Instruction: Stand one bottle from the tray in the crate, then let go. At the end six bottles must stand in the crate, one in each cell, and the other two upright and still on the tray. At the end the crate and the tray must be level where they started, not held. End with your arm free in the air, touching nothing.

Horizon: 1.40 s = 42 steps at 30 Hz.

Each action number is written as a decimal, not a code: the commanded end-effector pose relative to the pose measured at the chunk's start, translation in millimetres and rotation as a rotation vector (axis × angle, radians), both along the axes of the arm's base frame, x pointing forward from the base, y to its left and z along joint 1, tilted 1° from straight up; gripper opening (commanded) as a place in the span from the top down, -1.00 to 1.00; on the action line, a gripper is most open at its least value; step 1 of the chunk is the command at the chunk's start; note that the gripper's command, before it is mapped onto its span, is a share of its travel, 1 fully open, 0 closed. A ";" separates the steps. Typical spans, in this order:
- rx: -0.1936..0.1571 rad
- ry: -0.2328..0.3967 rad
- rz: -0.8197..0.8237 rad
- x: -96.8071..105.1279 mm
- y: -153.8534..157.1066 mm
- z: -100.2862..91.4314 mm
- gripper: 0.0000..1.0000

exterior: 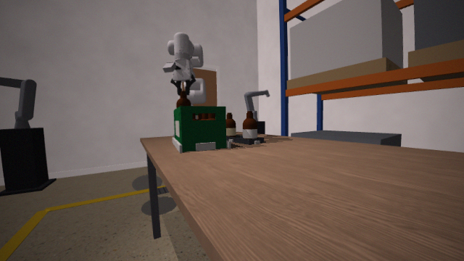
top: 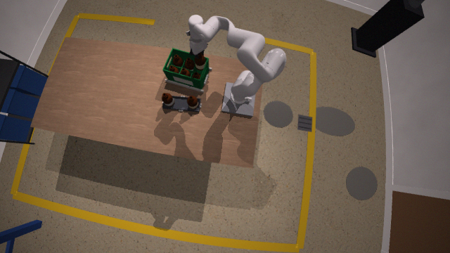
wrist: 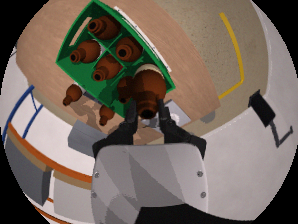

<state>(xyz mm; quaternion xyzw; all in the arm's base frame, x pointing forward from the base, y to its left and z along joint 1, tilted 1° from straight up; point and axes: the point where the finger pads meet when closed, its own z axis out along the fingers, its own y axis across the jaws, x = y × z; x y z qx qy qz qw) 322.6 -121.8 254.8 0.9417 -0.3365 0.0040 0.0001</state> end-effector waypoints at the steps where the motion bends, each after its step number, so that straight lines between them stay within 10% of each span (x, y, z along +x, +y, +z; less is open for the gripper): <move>1: -0.001 -0.004 0.000 0.9 -0.3 -2.3 1.00; 42: -0.001 -0.004 0.000 0.9 -0.5 -9.9 1.00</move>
